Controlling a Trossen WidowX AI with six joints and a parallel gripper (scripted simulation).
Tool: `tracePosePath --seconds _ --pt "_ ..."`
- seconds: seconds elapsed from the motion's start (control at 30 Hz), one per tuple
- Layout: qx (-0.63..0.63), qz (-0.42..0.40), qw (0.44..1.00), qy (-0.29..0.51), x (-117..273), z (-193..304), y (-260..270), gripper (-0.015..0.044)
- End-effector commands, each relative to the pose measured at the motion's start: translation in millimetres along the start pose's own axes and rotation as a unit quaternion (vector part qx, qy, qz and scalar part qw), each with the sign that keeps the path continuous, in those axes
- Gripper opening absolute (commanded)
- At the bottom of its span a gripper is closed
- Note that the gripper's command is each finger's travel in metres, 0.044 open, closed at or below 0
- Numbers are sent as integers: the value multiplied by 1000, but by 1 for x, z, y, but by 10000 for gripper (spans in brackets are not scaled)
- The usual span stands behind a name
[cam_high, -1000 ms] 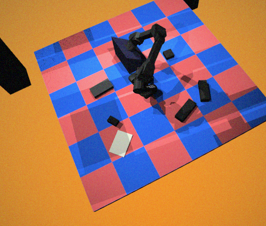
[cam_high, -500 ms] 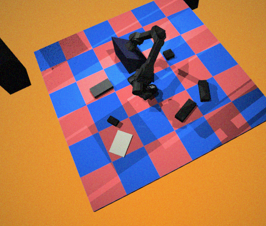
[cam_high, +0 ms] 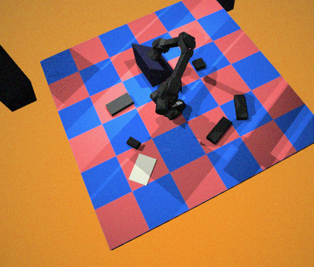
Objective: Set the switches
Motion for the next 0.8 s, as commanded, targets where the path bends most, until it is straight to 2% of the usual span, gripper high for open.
tracePosePath --seconds 0.0,0.77 --pt "-2 -2 1000 -5 -5 0 0 338" --pt "-2 -2 1000 -5 -21 8 0 338"
Point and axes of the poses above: the point midway between the two fingers, 35 mm back from their tips, its own x axis back along the fingers, its own y axis across the jaws, z = x × y, the point moved 5 cm from there along x, back along the fingers, and after that the axes turned 3 degrees about -x, right-handed, at the moved point
